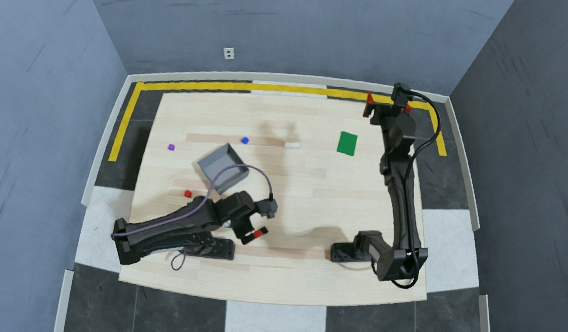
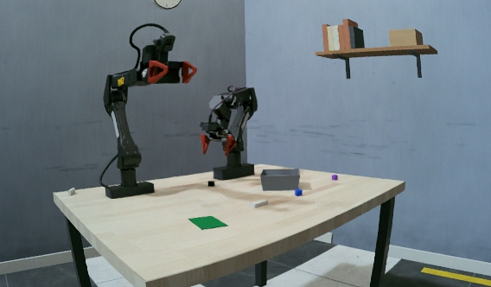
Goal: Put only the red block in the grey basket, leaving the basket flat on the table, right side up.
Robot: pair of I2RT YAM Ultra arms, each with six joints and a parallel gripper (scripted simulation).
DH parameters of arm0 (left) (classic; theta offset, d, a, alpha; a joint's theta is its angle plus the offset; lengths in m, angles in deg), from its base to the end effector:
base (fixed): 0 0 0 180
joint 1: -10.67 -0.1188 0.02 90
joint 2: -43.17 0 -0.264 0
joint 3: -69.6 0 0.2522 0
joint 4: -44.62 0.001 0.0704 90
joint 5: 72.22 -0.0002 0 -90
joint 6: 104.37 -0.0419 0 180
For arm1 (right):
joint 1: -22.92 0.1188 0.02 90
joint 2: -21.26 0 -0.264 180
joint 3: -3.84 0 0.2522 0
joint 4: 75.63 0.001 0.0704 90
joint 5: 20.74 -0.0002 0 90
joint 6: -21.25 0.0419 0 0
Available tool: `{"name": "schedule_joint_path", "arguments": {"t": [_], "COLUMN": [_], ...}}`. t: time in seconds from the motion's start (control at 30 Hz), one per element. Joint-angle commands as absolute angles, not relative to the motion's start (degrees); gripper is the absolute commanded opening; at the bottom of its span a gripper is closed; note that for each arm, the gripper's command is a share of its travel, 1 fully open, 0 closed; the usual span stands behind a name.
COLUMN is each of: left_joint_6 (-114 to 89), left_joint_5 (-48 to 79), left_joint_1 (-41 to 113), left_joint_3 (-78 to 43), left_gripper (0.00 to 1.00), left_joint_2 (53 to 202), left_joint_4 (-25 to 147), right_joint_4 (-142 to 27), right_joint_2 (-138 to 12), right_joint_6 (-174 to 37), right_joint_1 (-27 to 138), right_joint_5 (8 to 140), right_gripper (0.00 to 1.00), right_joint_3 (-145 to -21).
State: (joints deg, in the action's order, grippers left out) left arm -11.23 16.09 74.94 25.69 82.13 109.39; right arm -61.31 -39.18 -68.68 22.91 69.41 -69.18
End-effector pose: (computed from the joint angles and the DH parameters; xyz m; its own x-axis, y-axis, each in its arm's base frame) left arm 0.0529 -0.1102 0.2094 -0.4244 0.7545 -0.5006 0.8850 0.4626 -0.0530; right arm 0.2481 0.0011 0.3998 -0.0304 0.0012 -0.9995 -0.0024 1.0000 0.0013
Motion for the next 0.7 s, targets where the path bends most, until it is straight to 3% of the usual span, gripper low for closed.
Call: {"name": "schedule_joint_path", "arguments": {"t": [0.0, 0.67], "left_joint_6": [-8.3, -6.5], "left_joint_5": [17.8, 18.9], "left_joint_1": [76.9, 78.9], "left_joint_3": [27.3, 28.7], "left_gripper": [1.00, 1.00], "left_joint_2": [77.4, 72.1], "left_joint_4": [111.4, 112.0], "right_joint_4": [-61.6, -61.6], "right_joint_2": [-39.0, -39.0], "right_joint_6": [-68.7, -68.7], "right_joint_1": [22.9, 22.9], "right_joint_5": [69.3, 69.3], "right_gripper": [1.00, 1.00], "right_joint_3": [-69.5, -69.5]}}
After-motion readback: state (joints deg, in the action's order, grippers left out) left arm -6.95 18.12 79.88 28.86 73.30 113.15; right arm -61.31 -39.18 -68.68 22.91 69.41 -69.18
